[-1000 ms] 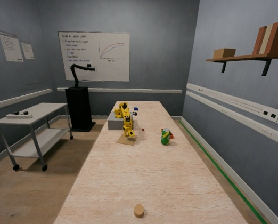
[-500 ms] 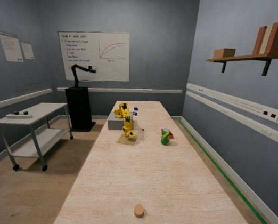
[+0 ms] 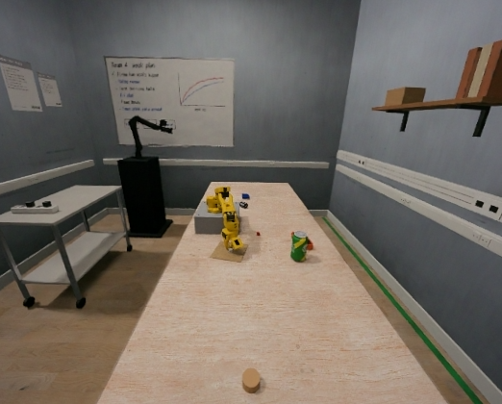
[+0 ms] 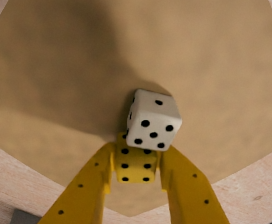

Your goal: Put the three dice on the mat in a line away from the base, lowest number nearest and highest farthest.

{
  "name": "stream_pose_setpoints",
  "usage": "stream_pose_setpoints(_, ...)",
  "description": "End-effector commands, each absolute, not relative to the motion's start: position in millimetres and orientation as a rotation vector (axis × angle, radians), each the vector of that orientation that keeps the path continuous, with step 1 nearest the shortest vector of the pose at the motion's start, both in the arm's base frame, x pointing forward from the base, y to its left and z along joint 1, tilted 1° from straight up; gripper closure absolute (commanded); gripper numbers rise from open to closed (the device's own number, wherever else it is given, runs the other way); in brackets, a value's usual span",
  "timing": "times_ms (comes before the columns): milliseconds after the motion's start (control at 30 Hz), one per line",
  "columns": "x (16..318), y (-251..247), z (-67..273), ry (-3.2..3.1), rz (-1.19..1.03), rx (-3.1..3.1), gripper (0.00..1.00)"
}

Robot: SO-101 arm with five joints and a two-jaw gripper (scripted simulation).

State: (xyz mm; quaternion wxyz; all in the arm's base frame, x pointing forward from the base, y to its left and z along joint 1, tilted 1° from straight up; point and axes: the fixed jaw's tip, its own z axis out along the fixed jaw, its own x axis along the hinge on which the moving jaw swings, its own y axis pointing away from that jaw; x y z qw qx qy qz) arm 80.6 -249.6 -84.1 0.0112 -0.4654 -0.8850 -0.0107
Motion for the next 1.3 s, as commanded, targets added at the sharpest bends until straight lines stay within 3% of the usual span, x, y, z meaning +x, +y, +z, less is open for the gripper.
stream_pose_setpoints(0,79.3,-250.5,-87.3,-2.750,-0.032,-1.477,1.00)
stream_pose_setpoints(633,79.4,-250.4,-89.4,-2.750,-0.032,-1.477,1.00)
stream_pose_setpoints(967,79.4,-250.4,-89.4,-2.750,-0.032,-1.477,0.93)
stream_pose_setpoints(1267,79.4,-250.4,-89.4,-2.750,-0.032,-1.477,0.92)
